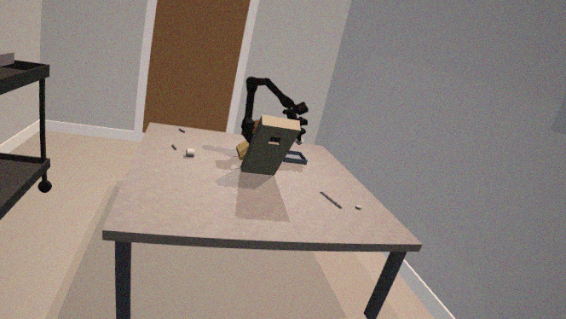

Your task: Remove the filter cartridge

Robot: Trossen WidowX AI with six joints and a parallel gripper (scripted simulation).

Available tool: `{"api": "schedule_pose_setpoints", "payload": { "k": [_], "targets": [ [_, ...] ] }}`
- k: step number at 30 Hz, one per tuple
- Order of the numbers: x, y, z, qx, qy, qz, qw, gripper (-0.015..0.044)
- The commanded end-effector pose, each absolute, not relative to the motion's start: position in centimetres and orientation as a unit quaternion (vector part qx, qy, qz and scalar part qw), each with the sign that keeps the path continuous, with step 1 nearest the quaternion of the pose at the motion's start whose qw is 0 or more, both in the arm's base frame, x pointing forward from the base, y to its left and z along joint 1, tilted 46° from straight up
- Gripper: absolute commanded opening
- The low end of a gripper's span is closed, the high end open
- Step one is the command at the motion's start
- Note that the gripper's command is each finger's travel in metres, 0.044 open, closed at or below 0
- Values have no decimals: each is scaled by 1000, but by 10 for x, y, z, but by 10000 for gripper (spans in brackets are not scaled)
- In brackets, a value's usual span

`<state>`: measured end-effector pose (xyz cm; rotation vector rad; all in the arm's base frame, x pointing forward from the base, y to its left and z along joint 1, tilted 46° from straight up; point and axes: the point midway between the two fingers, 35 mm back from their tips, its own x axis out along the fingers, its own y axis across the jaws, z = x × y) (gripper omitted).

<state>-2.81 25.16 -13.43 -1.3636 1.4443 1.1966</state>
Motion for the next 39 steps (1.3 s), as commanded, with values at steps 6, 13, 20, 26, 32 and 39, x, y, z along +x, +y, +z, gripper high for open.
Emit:
{"api": "schedule_pose_setpoints", "payload": {
  "k": [6, 13, 20, 26, 32, 39],
  "targets": [
    [-47, 235, -143, -541, 566, 503, 367, 0],
    [-50, 215, -168, -541, 566, 503, 367, 0],
    [-51, 185, -195, -541, 566, 503, 366, 0],
    [-50, 184, -194, -546, 567, 499, 362, 53],
    [-50, 184, -194, -546, 567, 499, 362, 210],
    [-50, 184, -194, -546, 567, 499, 362, 394]
  ]
}}
